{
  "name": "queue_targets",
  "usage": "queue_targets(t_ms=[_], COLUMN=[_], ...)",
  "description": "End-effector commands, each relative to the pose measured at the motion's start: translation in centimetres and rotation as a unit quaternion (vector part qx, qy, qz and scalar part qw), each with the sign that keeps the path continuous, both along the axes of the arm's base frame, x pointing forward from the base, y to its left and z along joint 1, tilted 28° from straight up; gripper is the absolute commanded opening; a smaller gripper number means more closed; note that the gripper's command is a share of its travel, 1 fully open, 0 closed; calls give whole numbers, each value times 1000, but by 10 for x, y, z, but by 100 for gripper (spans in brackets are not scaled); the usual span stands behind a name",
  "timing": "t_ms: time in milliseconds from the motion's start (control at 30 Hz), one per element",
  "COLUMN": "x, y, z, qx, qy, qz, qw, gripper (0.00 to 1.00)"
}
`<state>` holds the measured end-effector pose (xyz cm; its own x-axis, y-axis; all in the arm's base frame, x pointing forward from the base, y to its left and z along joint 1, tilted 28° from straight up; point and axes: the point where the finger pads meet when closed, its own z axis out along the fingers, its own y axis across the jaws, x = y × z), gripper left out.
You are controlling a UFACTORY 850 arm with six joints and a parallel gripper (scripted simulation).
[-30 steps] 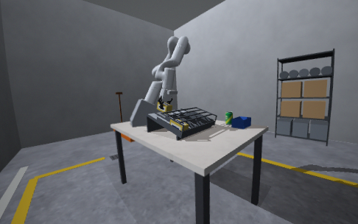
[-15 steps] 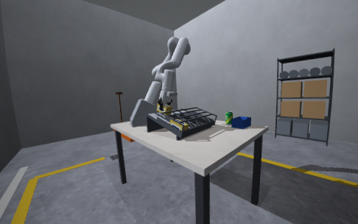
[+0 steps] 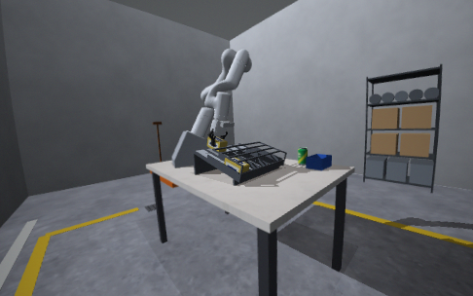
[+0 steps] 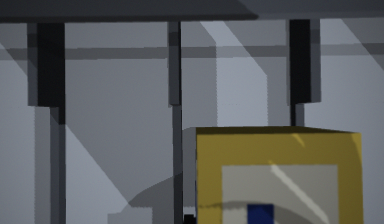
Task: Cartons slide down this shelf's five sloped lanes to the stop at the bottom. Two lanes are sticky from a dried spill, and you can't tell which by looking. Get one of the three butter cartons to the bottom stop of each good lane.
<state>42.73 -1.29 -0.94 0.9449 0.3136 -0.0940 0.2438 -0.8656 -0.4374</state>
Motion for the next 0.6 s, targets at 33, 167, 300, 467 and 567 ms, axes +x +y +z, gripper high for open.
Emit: queue_targets(t_ms=[33, 167, 300, 467, 567], x=[0, 0, 0, 0, 0], y=[1, 1, 1, 1, 2], z=[-2, -2, -2, -2, -3], qx=[0, 0, 0, 0, -1], qy=[-1, -1, -1, -1, -1], qz=[0, 0, 0, 0, 1], qw=[1000, 1000, 1000, 1000, 1000], gripper=[0, 0, 0, 0, 0])
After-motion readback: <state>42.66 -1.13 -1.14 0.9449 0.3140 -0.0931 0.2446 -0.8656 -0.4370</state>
